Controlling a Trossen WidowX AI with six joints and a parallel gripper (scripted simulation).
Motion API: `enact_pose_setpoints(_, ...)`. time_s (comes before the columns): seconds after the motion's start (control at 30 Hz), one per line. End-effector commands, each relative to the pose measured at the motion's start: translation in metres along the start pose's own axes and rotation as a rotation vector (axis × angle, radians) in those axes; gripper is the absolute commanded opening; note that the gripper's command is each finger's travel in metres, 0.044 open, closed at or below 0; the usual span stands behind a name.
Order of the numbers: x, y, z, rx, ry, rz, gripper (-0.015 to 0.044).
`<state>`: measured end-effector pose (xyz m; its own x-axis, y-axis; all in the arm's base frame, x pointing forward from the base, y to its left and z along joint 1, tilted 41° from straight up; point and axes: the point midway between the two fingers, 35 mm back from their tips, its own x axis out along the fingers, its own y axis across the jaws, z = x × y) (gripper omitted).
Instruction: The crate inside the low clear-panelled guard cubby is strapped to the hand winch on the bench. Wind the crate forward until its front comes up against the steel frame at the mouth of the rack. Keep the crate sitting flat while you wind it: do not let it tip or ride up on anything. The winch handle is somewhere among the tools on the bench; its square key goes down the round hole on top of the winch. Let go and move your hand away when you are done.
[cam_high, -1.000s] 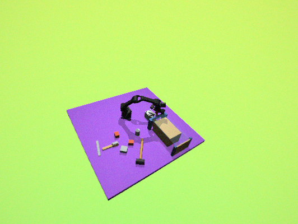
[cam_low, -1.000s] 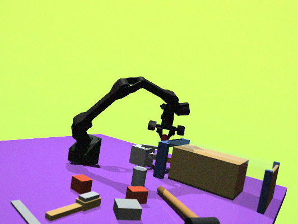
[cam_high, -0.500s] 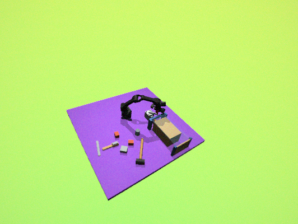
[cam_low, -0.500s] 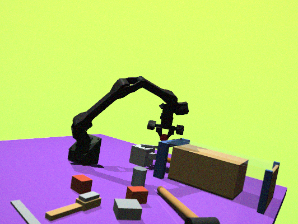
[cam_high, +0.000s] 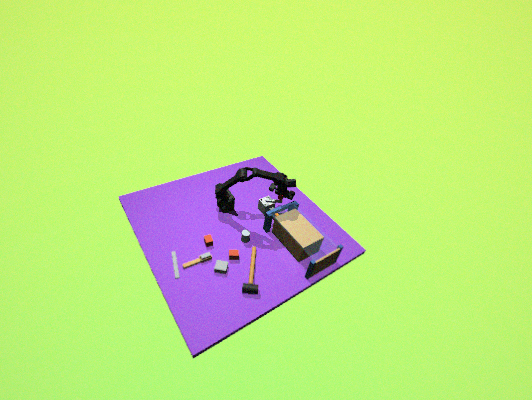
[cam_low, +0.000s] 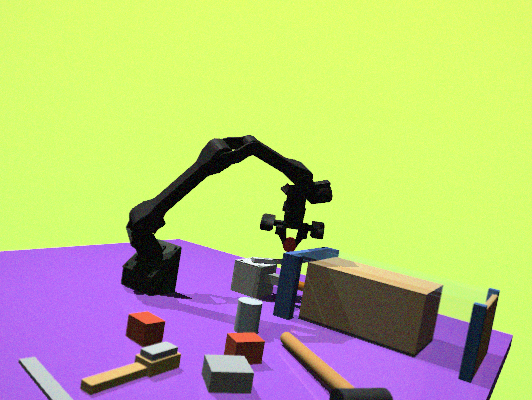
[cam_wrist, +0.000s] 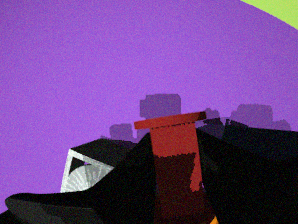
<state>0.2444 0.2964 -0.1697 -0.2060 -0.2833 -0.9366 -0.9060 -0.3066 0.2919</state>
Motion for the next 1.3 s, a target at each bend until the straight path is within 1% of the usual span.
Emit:
enact_pose_setpoints(0.0,0.006,0.013,0.014,-0.012,-0.016,0.022,0.0)
enact_pose_setpoints(1.27,0.016,0.053,0.039,-0.013,-0.018,0.024,0.0)
